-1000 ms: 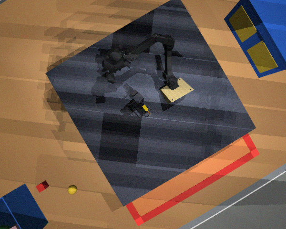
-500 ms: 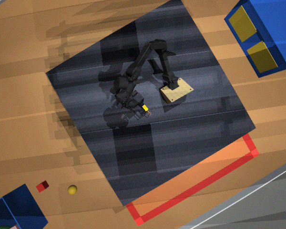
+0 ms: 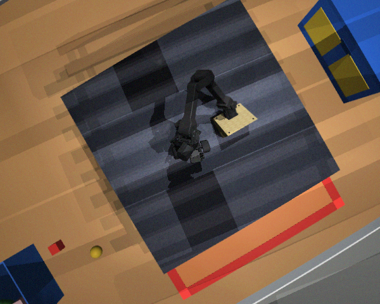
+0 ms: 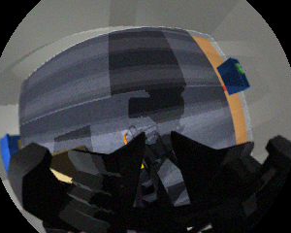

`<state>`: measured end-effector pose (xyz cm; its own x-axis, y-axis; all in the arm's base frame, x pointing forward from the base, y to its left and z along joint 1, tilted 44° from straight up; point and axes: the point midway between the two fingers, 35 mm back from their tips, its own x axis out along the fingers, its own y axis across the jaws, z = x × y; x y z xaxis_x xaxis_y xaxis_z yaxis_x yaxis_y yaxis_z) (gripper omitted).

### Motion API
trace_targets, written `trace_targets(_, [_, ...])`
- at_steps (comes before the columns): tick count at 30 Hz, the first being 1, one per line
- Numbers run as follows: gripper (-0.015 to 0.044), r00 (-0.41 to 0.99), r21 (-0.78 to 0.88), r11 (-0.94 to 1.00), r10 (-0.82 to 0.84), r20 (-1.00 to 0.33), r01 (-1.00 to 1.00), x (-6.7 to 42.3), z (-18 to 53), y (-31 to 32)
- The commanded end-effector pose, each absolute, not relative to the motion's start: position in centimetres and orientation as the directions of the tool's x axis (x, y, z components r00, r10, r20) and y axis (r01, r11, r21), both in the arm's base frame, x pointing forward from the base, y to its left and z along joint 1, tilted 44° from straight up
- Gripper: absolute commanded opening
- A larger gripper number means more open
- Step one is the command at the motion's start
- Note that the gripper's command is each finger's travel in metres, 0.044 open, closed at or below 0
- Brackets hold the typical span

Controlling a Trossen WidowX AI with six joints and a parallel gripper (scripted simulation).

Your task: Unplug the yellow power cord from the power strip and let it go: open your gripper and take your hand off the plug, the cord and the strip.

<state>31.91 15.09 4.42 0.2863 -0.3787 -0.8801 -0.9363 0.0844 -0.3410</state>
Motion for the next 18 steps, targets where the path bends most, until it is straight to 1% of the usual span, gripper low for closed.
trace_targets(1, [0.0160,0.135,-0.124,-0.058,-0.549,-0.825,-0.991,29.3,0.8,12.8])
trace_targets(4, [0.0160,0.047,0.038,-0.115,-0.653,-0.756,-0.993,27.6,-0.8,11.2])
trace_targets(6, [0.0160,0.024,0.088,-0.128,-0.682,-0.731,-0.988,27.1,-1.2,10.7])
trace_targets(18, [0.0160,0.021,0.094,-0.130,-0.686,-0.728,-0.987,27.2,-0.9,10.2])
